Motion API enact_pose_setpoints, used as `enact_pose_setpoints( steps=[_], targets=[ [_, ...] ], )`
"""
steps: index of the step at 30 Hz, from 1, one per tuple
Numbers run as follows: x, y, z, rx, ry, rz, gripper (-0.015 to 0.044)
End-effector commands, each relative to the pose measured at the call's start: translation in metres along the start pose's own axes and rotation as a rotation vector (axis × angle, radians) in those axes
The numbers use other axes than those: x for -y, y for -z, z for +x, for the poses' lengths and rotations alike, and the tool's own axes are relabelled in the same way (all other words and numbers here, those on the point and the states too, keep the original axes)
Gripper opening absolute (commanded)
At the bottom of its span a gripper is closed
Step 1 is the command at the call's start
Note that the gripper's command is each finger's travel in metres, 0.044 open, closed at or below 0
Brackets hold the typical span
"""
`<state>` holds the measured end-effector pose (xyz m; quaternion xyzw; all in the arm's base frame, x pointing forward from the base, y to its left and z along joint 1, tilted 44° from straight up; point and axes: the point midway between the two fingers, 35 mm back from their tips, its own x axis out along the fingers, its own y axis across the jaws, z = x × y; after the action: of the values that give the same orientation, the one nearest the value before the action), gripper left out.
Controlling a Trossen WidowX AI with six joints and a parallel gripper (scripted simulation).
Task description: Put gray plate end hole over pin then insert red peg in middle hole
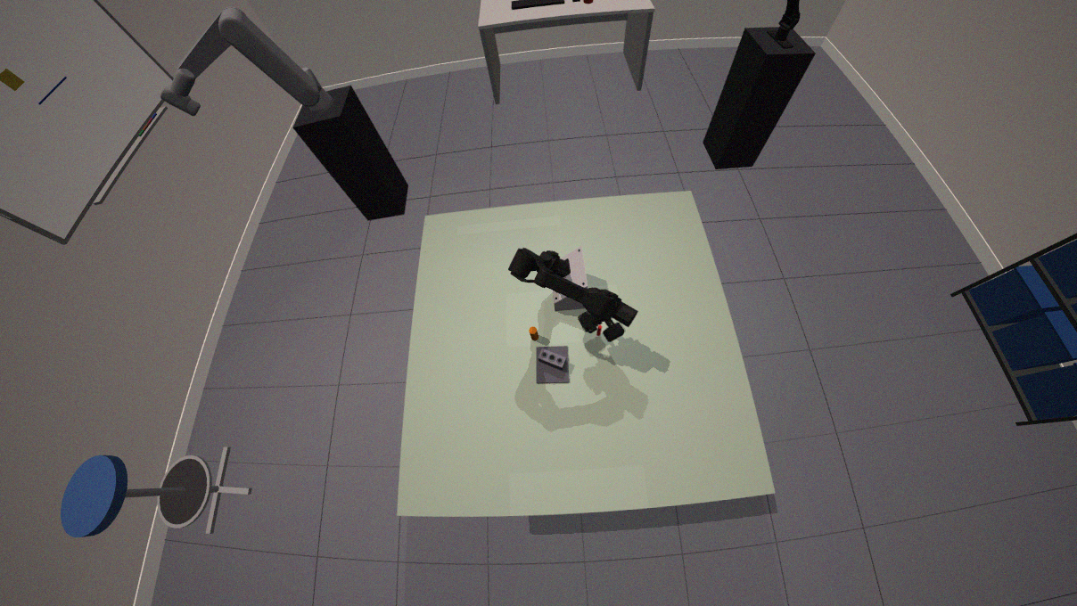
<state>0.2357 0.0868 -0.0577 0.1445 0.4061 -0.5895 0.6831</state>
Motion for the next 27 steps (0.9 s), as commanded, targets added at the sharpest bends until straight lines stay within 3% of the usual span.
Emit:
enact_pose_setpoints(
  steps=[1,27],
  targets=[
    [-0.001,0.0,0.014,0.004,-0.004,-0.007,0.044],
    [-0.003,0.0,0.052,0.004,-0.005,-0.006,0.044]
  ],
)
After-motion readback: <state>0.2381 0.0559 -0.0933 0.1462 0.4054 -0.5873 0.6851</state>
